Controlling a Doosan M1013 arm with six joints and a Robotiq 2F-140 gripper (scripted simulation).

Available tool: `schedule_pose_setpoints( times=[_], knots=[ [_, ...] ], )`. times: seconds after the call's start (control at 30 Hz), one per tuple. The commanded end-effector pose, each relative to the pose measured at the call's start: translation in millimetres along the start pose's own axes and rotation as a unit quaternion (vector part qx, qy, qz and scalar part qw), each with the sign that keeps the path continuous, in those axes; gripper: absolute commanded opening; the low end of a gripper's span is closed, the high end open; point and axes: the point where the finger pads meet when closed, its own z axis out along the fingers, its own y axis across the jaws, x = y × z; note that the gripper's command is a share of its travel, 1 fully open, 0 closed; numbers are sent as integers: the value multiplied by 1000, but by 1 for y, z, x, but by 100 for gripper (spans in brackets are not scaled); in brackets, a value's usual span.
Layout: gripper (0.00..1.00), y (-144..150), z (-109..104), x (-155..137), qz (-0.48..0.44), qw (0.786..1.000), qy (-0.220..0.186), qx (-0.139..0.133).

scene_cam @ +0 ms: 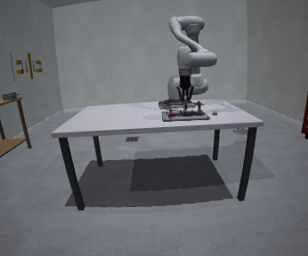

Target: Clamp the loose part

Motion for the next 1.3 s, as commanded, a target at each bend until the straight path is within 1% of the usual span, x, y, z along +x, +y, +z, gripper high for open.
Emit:
schedule_pose_setpoints(
  times=[0.0,0.53,1.27],
  knots=[
    [10,0,0,-3,0,1000,-1,0],
    [10,0,0,-12,0,1000,-1,0],
    [10,0,0,-14,0,1000,-1,0]
  ],
)
